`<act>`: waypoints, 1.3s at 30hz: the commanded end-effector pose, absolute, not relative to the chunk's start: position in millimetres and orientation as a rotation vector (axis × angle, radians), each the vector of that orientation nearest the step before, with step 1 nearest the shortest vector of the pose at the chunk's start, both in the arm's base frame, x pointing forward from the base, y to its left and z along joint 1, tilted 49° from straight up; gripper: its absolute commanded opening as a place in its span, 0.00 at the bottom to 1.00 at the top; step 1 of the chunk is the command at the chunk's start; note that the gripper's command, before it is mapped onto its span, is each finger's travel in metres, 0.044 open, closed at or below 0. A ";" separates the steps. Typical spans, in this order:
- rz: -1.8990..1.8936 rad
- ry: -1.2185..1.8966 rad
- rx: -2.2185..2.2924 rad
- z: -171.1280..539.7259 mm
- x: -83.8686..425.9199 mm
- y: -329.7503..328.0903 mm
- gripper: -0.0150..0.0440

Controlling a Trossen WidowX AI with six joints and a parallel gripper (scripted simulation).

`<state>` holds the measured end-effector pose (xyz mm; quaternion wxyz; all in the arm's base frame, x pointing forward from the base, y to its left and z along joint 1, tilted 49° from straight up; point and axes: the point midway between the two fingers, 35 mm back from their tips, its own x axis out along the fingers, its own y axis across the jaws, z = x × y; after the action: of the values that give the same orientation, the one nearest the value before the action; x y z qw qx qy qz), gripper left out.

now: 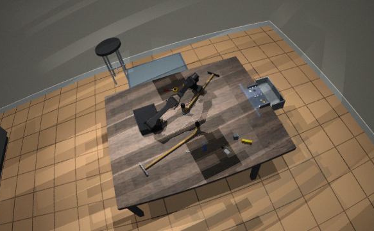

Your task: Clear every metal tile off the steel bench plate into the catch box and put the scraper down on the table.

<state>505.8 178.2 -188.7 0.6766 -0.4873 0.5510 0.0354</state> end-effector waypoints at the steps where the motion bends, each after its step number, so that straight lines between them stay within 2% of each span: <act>1: 0.066 1.232 -1.088 -181.2 508.5 179.5 0.25; 13: 0.074 1.267 -1.109 -224.3 482.2 169.3 0.25; 39: 0.091 1.243 -1.104 -246.0 484.2 146.5 0.25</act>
<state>486.4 148.5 -241.6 0.6751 -0.4893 0.5509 0.0358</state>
